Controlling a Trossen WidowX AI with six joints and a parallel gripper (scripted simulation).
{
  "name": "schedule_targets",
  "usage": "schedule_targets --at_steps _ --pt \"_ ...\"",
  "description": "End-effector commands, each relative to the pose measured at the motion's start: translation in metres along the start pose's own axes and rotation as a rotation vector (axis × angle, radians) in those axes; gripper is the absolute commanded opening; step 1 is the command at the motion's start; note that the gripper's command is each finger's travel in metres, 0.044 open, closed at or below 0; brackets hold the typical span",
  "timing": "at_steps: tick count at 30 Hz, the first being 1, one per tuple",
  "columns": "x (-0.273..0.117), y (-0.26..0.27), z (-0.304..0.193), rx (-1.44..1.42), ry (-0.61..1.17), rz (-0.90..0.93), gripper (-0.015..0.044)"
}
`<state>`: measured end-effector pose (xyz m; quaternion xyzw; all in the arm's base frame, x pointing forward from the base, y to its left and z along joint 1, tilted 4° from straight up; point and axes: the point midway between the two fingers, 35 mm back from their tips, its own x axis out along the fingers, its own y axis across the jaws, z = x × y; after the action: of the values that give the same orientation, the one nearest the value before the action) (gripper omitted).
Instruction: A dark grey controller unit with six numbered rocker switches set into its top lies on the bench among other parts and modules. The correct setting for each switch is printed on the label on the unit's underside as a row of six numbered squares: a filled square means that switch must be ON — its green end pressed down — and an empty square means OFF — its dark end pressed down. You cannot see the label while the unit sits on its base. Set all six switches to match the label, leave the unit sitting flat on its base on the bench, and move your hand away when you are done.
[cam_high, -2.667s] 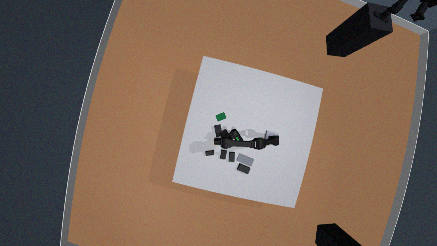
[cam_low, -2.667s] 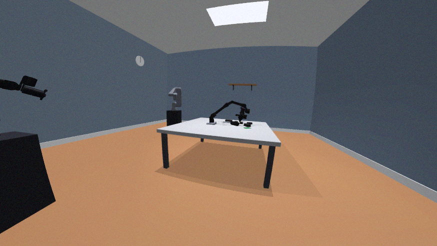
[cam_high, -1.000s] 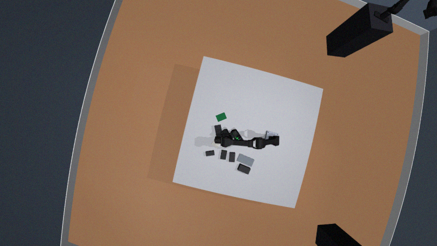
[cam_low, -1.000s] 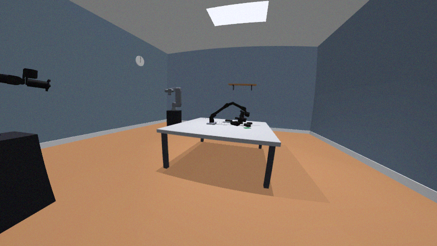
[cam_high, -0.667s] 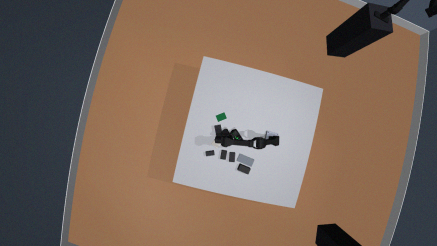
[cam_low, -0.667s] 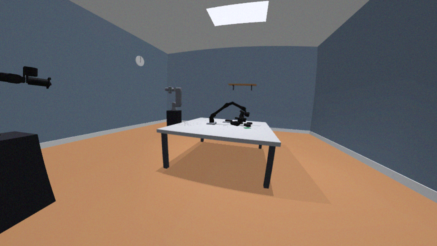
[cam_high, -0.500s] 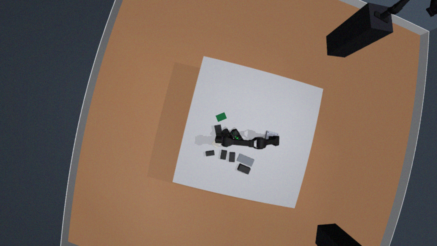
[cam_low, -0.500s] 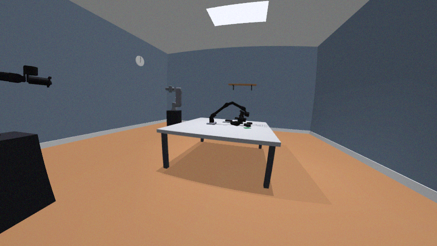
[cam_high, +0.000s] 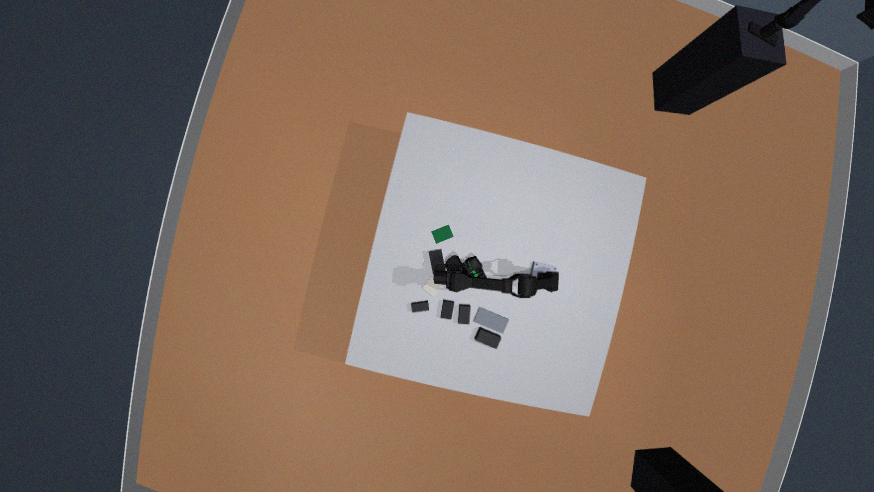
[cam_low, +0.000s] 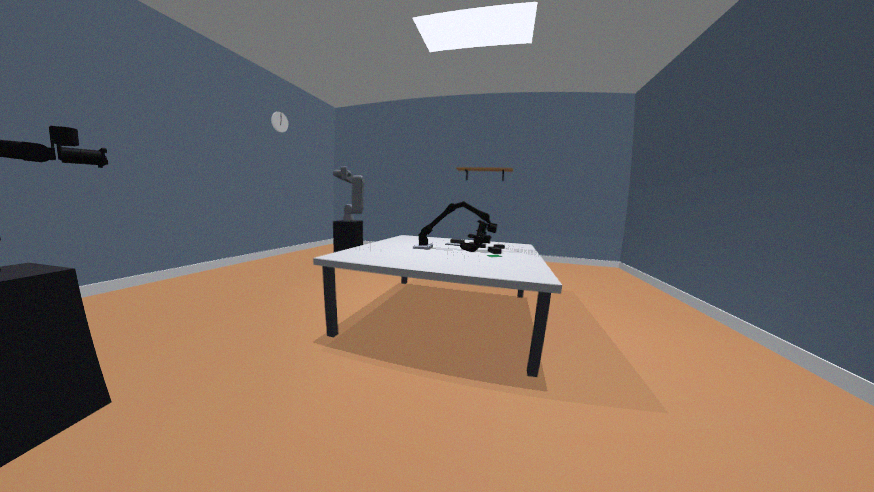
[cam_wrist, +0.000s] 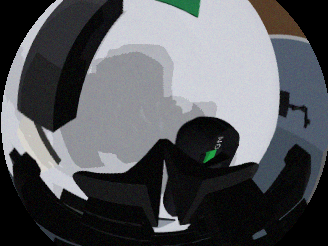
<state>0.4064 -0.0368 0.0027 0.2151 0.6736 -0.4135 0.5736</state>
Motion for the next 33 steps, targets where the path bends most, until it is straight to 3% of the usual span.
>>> schedule_targets --at_steps 1,33 --pt "0.004 -0.008 -0.001 -0.004 0.006 -0.015 0.0000" --pt "0.011 -0.032 -0.006 -0.004 0.007 -0.017 0.0000"
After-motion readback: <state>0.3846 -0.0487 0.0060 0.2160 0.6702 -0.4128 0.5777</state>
